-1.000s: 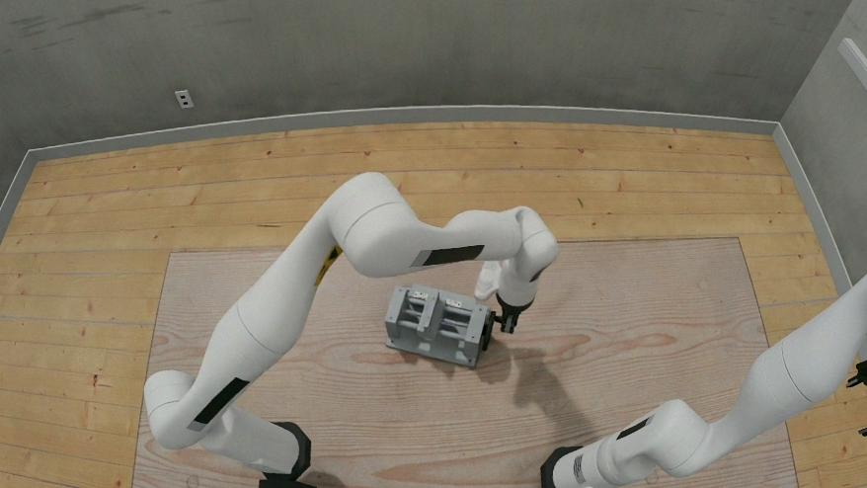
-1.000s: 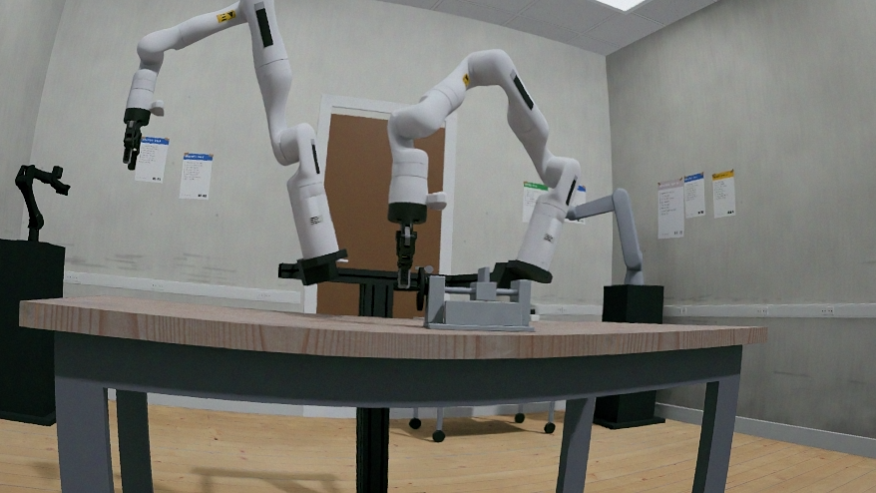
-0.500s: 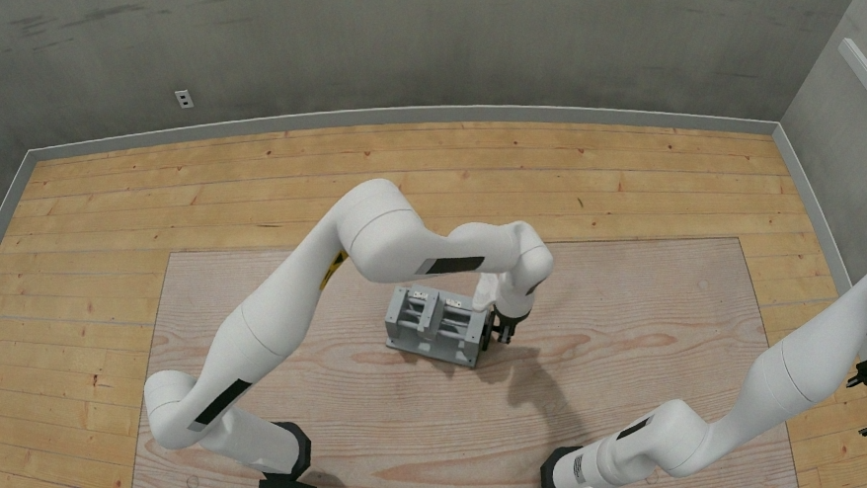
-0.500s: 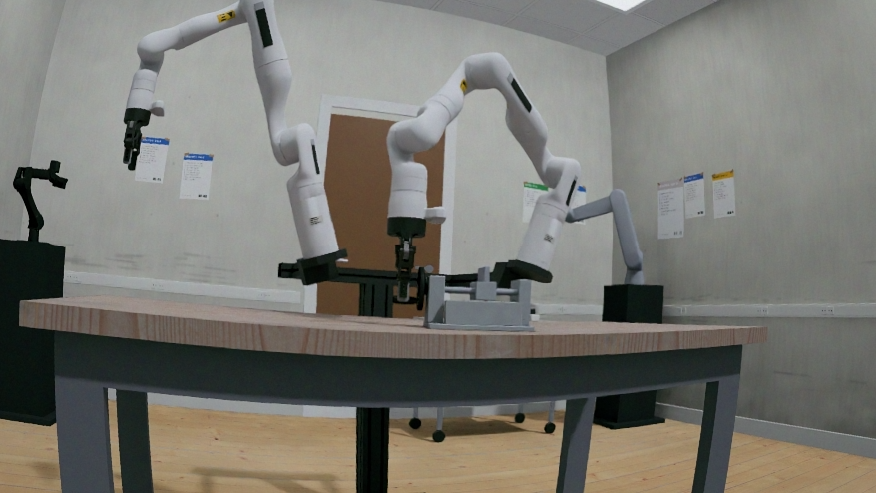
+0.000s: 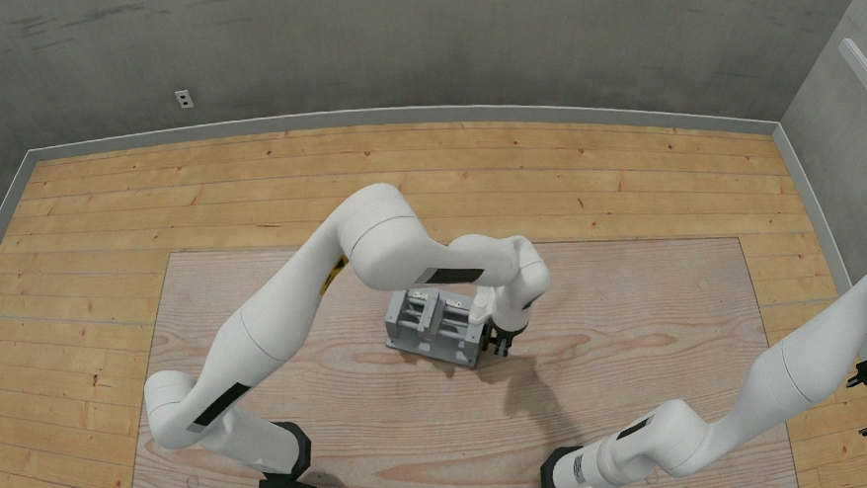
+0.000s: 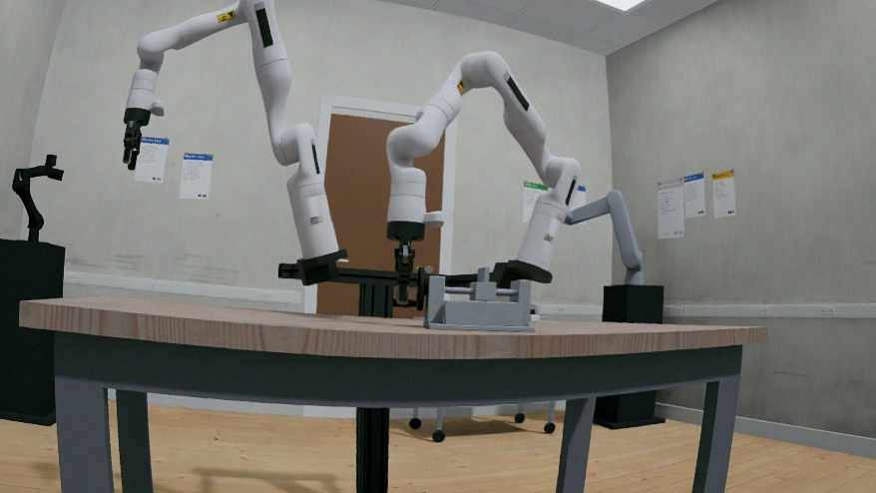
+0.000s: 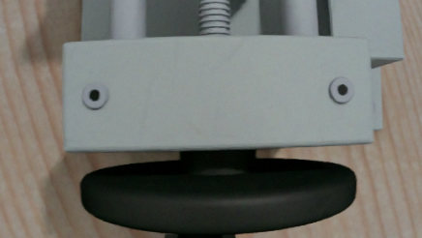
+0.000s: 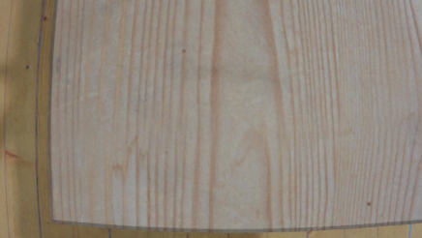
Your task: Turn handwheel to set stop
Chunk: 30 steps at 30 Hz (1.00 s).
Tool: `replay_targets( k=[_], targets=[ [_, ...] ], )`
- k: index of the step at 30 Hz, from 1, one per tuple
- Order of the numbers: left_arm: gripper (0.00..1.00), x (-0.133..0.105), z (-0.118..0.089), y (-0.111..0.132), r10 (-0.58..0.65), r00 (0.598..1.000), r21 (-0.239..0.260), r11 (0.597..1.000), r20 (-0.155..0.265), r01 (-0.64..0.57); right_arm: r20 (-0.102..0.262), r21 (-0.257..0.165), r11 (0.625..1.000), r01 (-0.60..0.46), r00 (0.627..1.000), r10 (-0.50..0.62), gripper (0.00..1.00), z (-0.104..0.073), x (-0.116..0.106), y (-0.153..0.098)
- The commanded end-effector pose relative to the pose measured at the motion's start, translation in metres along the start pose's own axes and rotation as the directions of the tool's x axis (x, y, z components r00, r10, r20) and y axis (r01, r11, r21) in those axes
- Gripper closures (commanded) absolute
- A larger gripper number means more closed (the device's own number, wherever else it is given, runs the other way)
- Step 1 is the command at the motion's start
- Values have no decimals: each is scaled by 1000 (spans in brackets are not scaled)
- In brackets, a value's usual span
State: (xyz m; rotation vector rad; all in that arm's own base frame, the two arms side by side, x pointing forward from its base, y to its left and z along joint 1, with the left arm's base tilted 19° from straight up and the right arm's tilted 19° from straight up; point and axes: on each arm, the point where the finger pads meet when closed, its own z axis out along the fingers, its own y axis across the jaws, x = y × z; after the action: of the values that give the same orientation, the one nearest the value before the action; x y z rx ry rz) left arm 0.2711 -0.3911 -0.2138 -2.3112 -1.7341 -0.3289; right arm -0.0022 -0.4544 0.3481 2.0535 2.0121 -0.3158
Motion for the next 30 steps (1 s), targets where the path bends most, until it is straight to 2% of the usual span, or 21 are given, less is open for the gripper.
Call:
replay_targets(
  k=[1,14,30],
  targets=[
    [842,0,-5,-5,-7,1000,1,1000,0,7,-5,4,1000,13,1000,-12,2,-1,1,-1],
    [842,2,-29,-24,-6,1000,5,1000,-6,6,-5,4,1000,13,1000,-12,2,-1,1,-1],
    [842,-1,-56,-12,-8,1000,0,1000,-1,8,-5,4,1000,13,1000,-12,2,-1,1,-1]
  ],
)
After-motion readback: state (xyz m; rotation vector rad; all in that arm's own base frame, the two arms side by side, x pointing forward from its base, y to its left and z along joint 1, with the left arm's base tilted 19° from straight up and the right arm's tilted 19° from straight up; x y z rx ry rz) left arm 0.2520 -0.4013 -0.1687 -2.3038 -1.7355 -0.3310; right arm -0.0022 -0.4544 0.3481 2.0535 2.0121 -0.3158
